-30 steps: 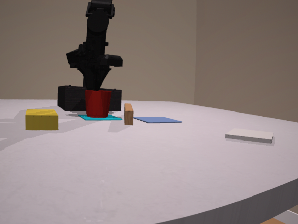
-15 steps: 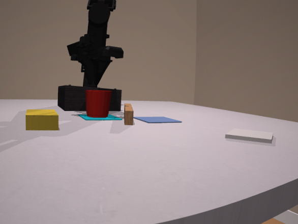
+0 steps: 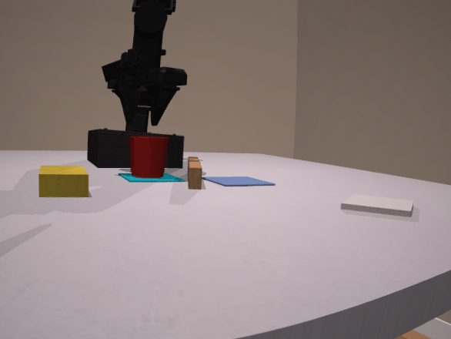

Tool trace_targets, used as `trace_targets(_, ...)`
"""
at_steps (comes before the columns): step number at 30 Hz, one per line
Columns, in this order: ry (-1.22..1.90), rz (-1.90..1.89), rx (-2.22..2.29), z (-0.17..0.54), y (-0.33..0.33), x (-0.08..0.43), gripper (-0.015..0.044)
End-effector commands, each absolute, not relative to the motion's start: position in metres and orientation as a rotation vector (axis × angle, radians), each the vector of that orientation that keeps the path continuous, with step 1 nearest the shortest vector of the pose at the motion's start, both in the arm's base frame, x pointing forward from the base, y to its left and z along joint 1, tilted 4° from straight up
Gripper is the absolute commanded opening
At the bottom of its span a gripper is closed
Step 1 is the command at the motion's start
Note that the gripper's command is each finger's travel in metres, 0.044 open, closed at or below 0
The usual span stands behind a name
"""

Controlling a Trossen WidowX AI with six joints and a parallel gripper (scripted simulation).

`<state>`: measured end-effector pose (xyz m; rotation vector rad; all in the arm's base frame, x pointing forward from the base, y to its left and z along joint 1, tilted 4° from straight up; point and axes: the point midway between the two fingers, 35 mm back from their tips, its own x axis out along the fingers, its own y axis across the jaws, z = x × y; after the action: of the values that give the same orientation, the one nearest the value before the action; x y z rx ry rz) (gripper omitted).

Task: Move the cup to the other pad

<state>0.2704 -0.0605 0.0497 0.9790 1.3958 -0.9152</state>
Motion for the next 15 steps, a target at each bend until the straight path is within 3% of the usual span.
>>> trace_targets(1,1.392,-0.913,0.978,0.062,-0.062,0.273,0.0440)
trace_targets(15,1.393,-0.913,0.974,0.109,-0.063,0.274,0.0440)
